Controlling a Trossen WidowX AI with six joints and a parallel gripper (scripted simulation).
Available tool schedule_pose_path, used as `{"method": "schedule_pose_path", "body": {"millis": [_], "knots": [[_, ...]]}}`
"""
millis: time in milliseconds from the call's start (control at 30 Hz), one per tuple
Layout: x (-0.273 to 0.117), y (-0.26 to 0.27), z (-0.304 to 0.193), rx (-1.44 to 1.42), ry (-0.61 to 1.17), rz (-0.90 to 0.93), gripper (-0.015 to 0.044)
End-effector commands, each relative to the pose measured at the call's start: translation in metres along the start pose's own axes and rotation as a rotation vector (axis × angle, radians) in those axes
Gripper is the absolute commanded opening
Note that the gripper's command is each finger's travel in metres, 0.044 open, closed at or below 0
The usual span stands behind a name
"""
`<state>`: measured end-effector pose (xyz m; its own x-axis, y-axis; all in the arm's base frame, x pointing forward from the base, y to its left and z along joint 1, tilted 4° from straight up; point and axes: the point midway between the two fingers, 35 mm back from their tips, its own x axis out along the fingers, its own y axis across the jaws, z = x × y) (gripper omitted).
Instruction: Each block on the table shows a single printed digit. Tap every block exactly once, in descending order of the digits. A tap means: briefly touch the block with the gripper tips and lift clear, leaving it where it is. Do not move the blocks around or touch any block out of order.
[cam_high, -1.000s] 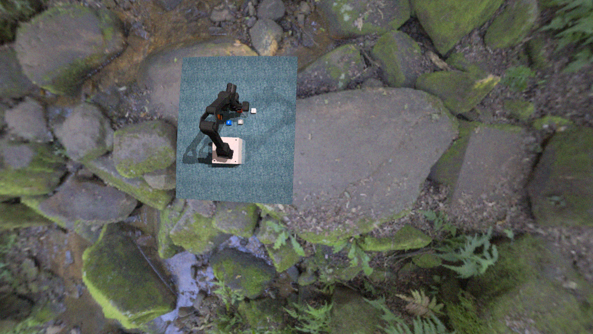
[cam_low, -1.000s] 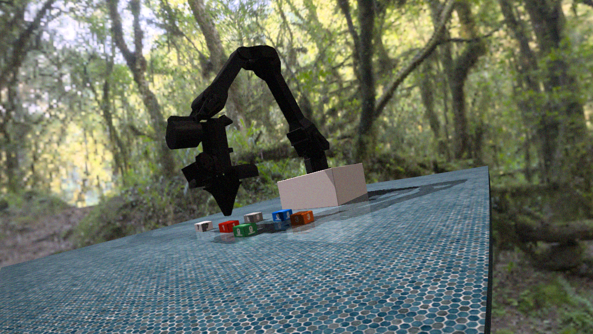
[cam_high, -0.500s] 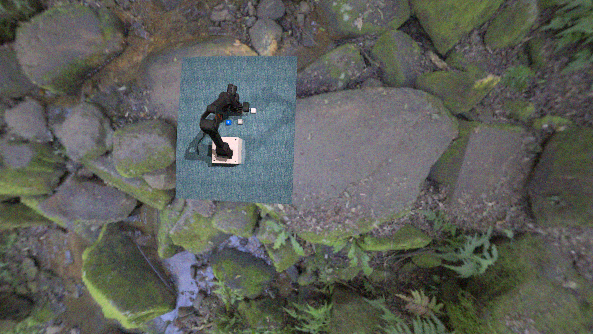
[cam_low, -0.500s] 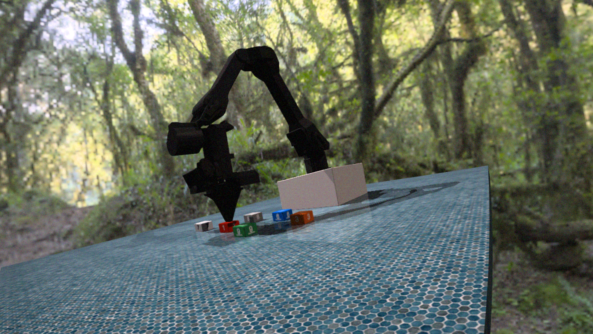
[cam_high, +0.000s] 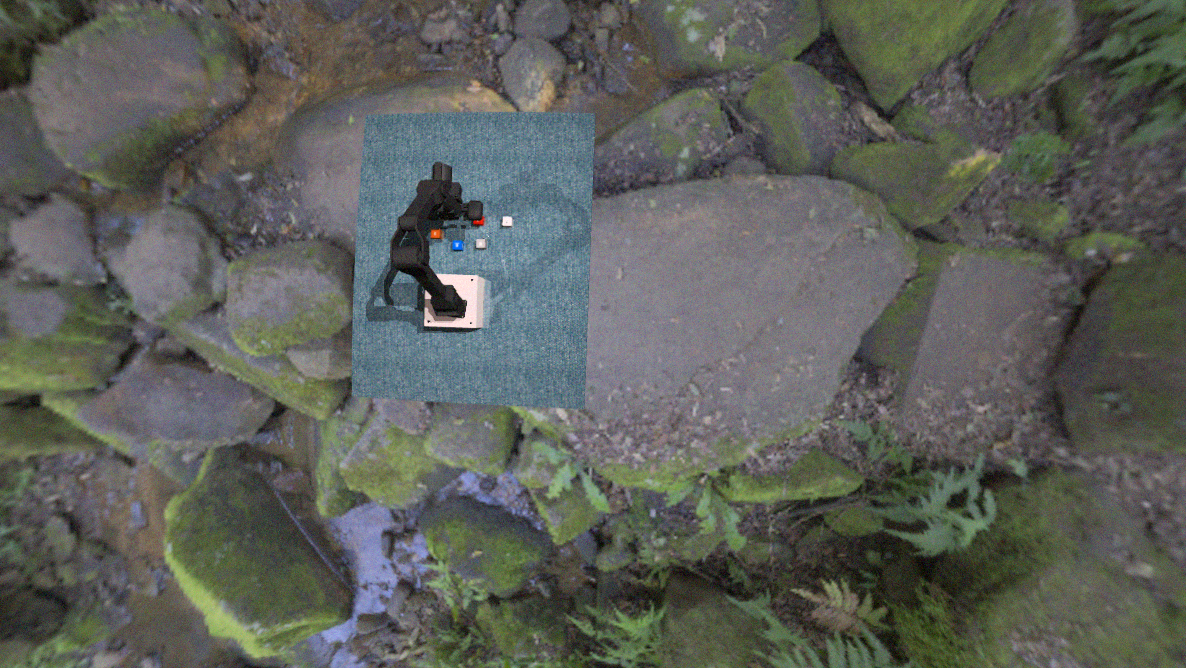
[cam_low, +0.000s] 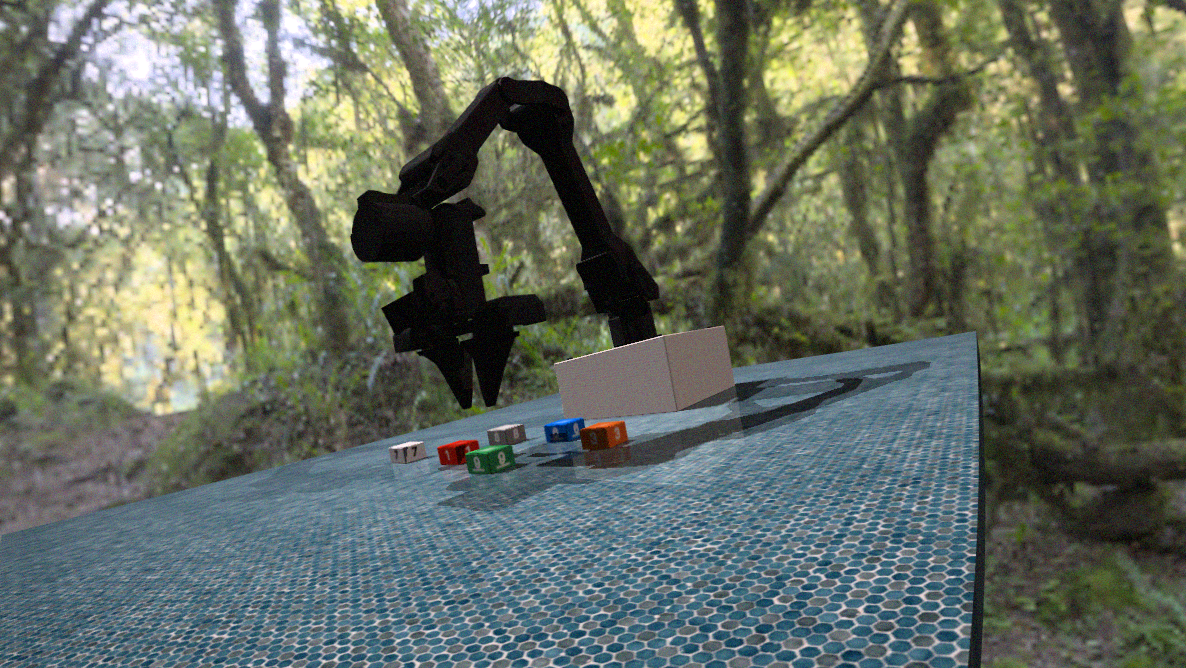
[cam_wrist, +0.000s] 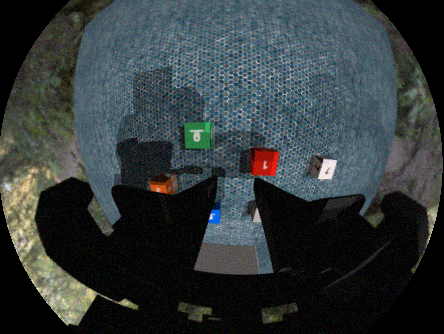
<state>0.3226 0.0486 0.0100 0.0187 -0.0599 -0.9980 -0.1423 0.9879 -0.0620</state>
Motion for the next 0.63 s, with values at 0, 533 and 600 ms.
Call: {"method": "schedule_pose_path", "body": {"millis": [0, 533, 600], "knots": [[-0.022, 0.063, -0.006, -0.023, -0.014, 0.021, 0.0283], [-0.072, 0.201, -0.081, 0.000, 0.003, 0.023, 0.0400], [-0.072, 0.201, -0.081, 0.000, 0.003, 0.023, 0.0400]]}}
